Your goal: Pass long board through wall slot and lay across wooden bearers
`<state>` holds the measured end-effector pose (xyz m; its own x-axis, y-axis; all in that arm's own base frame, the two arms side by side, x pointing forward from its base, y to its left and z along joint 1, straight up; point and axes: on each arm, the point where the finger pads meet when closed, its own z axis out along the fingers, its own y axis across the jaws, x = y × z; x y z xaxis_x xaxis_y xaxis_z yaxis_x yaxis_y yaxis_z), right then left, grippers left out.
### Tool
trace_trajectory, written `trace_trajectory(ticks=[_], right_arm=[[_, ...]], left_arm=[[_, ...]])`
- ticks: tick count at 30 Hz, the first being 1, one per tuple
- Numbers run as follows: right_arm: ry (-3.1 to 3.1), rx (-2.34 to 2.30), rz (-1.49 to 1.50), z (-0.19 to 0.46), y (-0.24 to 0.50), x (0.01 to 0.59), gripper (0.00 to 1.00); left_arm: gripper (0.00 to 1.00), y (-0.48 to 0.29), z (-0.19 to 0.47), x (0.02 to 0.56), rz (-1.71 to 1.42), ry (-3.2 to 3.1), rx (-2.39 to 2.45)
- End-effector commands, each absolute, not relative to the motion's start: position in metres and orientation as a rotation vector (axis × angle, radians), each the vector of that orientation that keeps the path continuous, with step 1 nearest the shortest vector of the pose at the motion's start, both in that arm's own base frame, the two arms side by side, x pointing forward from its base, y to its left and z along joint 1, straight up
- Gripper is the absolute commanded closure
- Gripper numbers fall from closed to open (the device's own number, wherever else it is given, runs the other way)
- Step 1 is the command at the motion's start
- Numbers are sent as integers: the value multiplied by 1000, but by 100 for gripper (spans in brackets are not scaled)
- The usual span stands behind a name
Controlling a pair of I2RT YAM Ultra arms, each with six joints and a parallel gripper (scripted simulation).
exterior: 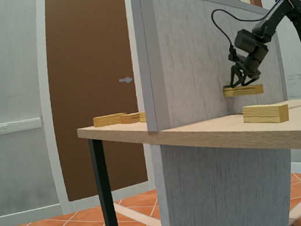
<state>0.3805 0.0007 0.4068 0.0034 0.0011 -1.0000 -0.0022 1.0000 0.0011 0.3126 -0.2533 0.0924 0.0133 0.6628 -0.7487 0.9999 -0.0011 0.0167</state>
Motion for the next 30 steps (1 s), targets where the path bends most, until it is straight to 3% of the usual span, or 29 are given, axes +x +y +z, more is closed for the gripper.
trace_trajectory(ticks=[1,10,16,30], right_arm=[[1504,-12,18,433,6,381,0],[1504,-12,18,433,6,381,0],[1504,-12,18,433,6,381,0],[1504,-12,18,433,6,381,0]], left_arm=[[23,-251,126,327,-732,1633,1697],[23,-220,151,316,-756,1636,1724],[23,-227,128,306,-768,1660,1718],[23,-231,150,322,-736,1623,1711]])
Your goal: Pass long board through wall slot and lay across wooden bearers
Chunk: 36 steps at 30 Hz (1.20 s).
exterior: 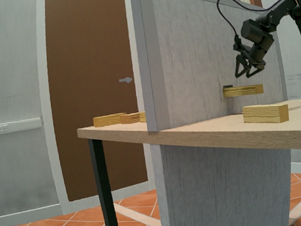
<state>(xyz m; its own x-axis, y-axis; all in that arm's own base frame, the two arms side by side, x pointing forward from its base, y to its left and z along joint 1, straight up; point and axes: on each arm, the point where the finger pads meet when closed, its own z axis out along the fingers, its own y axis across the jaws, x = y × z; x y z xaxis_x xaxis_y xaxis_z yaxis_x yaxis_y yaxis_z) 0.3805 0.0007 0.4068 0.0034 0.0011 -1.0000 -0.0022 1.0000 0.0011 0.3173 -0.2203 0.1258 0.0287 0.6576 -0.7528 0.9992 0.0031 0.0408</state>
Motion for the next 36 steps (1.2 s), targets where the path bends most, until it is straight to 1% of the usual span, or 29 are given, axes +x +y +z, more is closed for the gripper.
trace_trajectory(ticks=[1,6,7,8,15,23,24,25,36], right_arm=[[1504,-12,18,433,6,381,0],[1504,-12,18,433,6,381,0],[1504,-12,18,433,6,381,0],[1504,-12,18,433,6,381,0],[1504,-12,18,433,6,381,0],[1504,-12,18,433,6,381,0],[1504,-12,18,433,6,381,0],[1504,-12,18,433,6,381,0],[1504,-12,18,433,6,381,0]], left_arm=[[23,-230,149,323,-736,1626,1709],[23,-227,147,325,-733,1634,1703],[23,-224,138,321,-750,1652,1708],[23,-224,140,328,-742,1647,1704],[23,-231,156,326,-711,1596,1706],[23,-226,155,327,-713,1615,1696],[23,-224,142,322,-738,1638,1707],[23,-224,152,327,-715,1618,1701],[23,-227,153,325,-723,1622,1700]])
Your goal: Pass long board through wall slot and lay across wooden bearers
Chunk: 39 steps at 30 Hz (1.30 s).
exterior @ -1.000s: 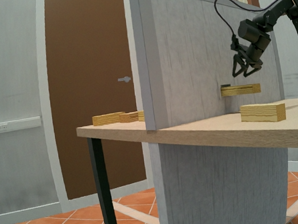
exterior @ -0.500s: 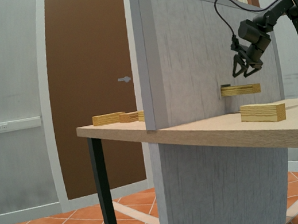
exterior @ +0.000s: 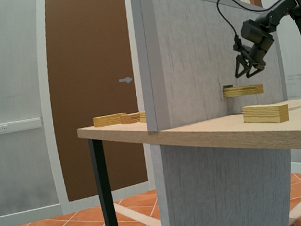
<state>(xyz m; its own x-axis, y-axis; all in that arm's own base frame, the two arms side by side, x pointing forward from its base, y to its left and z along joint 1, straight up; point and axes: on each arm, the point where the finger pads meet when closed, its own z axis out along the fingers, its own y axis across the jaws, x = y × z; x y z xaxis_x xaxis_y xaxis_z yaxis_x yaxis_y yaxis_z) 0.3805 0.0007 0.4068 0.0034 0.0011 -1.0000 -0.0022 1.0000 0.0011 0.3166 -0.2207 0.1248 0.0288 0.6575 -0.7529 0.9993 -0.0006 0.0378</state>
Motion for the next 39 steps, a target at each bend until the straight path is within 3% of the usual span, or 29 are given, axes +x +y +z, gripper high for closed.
trace_trajectory(ticks=[1,22,39], right_arm=[[1504,-12,18,433,6,381,0],[1504,-12,18,433,6,381,0],[1504,-12,18,433,6,381,0]], left_arm=[[23,-227,153,325,-723,1622,1700],[24,-226,142,322,-743,1643,1704],[24,-158,118,312,-740,1705,1754]])
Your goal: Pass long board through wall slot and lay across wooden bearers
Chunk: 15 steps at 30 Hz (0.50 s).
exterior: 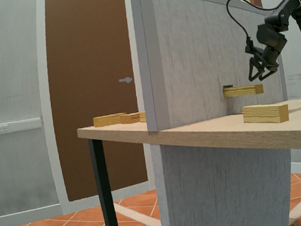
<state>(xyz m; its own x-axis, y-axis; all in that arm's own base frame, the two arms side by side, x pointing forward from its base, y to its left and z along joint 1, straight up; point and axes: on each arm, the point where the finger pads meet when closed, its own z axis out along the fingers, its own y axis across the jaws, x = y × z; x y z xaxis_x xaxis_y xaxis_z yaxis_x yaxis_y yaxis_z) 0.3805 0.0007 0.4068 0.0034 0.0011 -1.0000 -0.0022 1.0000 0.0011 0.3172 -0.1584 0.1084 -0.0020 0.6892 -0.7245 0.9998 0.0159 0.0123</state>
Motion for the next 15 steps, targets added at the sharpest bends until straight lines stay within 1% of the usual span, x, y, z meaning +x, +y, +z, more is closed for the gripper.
trace_trajectory(ticks=[1,4,8,15], right_arm=[[1504,-12,18,433,6,381,0],[1504,-12,18,433,6,381,0],[1504,-12,18,433,6,381,0],[1504,-12,18,433,6,381,0]], left_arm=[[24,-156,125,317,-712,1691,1753],[24,-148,106,313,-748,1749,1753],[24,-147,118,312,-727,1726,1734],[24,-152,105,303,-759,1750,1734]])
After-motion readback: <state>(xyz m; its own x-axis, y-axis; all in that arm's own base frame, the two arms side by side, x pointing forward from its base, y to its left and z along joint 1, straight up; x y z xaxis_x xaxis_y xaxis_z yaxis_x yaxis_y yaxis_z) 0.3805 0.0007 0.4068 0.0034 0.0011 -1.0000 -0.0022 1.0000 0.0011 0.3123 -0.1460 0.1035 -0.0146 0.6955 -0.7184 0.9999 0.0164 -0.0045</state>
